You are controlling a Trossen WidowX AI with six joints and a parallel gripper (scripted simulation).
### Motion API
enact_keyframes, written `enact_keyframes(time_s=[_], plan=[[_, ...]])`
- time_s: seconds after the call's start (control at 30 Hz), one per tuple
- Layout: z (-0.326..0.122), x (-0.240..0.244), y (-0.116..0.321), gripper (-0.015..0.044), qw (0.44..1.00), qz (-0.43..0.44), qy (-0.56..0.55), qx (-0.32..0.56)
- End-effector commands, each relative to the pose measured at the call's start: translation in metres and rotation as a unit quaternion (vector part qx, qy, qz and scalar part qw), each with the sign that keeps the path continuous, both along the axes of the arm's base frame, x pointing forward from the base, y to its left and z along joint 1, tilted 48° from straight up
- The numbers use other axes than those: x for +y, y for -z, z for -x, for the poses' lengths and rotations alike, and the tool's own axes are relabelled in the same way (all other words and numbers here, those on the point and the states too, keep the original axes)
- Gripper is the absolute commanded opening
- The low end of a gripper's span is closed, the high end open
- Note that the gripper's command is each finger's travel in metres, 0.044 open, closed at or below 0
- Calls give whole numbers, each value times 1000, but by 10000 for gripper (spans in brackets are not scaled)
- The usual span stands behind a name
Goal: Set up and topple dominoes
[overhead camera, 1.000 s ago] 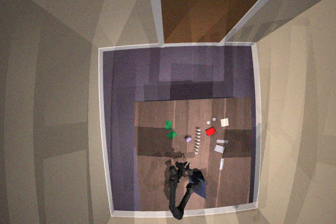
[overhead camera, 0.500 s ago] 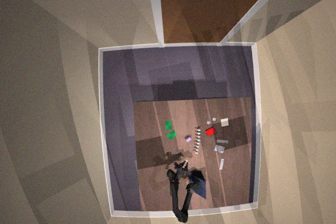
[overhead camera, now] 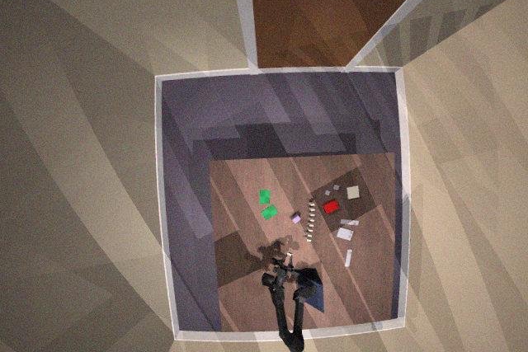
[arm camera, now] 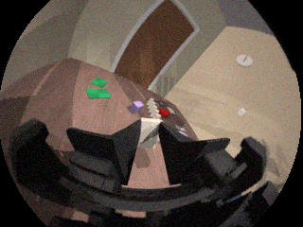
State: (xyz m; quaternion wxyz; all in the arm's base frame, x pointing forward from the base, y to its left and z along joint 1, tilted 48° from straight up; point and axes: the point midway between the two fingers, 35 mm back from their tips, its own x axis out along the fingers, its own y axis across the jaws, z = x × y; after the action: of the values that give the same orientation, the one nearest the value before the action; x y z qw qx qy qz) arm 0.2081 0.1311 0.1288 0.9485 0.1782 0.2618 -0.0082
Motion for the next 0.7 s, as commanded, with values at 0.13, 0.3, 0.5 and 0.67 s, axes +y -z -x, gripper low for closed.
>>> enact_keyframes(time_s=[0.13, 0.3, 0.5, 0.67], plan=[[9, -1, -12, 107, 992, -89, 41, -79], [17, -4, -18, 107, 980, -150, 64, -118], [25, -9, -23, 107, 960, -219, 88, -154], [25, -9, -24, 107, 959, -221, 89, -155]])
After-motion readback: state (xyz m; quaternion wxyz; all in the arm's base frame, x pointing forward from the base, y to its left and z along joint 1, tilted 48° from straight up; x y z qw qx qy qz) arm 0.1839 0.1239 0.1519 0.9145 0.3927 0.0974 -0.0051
